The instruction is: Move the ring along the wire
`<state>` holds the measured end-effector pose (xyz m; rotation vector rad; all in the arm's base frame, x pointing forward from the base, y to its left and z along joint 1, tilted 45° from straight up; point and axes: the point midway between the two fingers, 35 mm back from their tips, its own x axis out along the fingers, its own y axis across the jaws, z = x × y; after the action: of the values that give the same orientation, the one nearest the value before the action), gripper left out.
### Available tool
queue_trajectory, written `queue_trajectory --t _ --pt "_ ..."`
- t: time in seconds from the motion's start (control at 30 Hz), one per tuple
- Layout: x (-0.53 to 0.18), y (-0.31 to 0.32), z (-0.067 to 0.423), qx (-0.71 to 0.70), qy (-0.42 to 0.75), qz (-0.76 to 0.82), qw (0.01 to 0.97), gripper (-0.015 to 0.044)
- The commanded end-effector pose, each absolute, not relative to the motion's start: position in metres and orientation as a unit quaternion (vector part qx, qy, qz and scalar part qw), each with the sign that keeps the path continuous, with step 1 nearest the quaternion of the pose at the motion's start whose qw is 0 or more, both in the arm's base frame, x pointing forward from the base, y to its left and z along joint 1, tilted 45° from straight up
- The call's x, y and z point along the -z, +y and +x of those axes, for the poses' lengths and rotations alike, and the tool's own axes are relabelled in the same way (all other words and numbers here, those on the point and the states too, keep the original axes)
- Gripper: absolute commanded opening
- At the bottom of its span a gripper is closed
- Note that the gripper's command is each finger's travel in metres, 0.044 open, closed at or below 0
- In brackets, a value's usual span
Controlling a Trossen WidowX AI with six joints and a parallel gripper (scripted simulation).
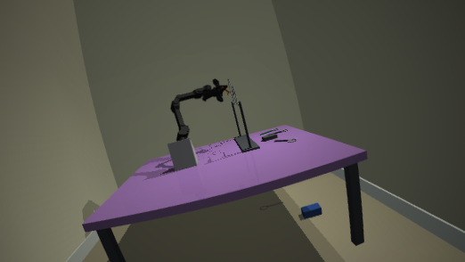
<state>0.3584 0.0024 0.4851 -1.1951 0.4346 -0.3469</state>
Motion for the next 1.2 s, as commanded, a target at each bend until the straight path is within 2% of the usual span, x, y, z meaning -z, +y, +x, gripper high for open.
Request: queue_trajectory --t 0.0,1.17 --pt "-0.484 0.003 0.360 0.157 0.203 -0.537 0.803 -0.0150" --pt "-0.468 0.013 0.361 0.109 0.215 -0.347 0.906 -0.0150"
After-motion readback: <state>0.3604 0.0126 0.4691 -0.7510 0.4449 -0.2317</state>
